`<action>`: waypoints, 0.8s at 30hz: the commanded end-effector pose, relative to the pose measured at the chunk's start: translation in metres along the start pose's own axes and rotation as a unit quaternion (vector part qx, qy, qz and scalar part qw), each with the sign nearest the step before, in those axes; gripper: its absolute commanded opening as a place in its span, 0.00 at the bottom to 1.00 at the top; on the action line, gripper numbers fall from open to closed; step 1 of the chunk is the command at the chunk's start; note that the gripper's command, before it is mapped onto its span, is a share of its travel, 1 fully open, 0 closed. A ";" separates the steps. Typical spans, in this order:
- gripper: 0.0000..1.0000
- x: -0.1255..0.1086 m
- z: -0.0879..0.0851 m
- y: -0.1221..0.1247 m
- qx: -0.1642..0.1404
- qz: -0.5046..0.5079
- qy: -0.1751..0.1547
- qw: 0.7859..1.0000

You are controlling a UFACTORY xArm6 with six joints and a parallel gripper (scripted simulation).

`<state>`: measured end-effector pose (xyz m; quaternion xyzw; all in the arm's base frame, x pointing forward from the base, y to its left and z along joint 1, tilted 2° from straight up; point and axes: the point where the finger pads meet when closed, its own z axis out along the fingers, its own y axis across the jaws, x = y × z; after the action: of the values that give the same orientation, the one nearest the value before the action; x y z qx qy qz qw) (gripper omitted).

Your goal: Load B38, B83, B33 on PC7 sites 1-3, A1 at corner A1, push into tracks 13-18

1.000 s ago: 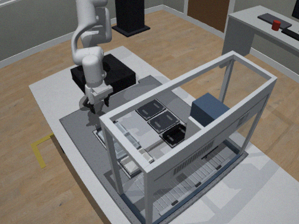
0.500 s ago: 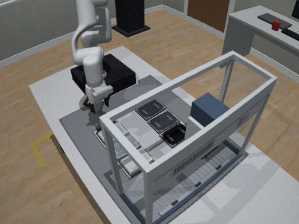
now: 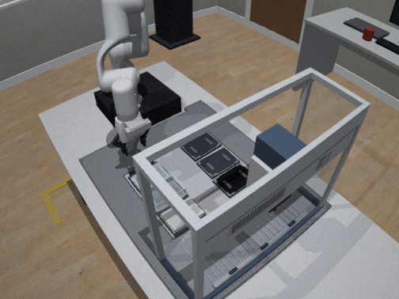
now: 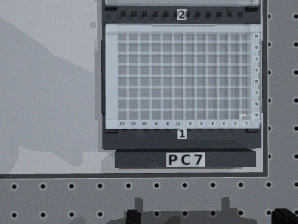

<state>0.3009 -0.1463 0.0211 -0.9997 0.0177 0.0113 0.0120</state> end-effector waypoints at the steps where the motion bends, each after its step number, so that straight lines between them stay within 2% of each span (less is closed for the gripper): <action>1: 0.82 0.002 0.006 0.001 -0.001 0.000 0.002 1.000; 24: 0.82 0.002 0.038 0.001 -0.001 0.000 0.002 1.000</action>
<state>0.2999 -0.1453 -0.0152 -0.9997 0.0177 0.0116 0.0121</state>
